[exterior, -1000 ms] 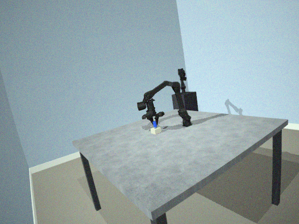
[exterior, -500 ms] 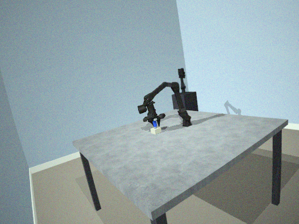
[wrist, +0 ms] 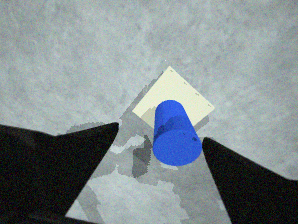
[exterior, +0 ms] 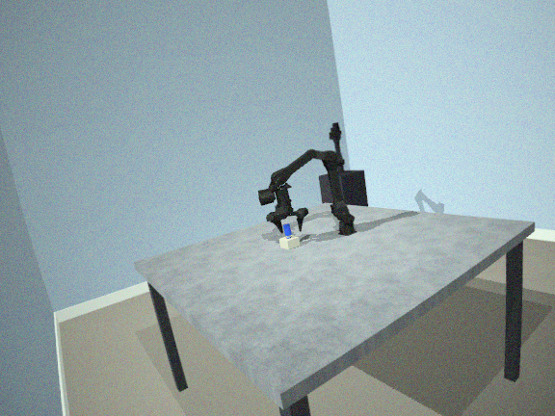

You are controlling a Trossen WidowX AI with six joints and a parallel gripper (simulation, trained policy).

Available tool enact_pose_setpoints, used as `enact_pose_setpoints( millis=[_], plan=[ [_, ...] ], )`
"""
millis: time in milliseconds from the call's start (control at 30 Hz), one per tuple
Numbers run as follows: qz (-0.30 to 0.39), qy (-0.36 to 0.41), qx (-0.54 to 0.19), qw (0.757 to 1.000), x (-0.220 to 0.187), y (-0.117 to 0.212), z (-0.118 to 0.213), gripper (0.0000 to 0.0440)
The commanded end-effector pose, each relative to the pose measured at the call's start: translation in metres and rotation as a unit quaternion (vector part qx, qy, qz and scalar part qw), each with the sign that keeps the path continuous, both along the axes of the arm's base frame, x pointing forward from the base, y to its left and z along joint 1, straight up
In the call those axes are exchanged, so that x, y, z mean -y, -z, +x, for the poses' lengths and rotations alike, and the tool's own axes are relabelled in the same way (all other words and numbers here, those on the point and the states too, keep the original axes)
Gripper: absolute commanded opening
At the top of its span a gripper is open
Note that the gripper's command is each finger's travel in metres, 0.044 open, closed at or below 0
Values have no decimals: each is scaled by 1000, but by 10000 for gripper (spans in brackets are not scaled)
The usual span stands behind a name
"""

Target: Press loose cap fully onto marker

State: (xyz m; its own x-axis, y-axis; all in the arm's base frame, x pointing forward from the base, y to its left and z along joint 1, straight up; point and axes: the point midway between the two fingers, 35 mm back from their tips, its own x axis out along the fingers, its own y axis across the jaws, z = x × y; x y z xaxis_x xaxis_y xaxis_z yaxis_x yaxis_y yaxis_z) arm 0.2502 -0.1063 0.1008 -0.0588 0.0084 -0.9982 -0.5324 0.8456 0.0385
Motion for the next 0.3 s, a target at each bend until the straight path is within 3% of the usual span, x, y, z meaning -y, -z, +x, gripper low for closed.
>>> enact_pose_setpoints(
  millis=[0, 267],
  plan=[
    [-10, -3, 21, 1000, 1, -9, 3, 440],
    [-26, -7, 58, 998, 4, -40, 10, 440]
  ],
)
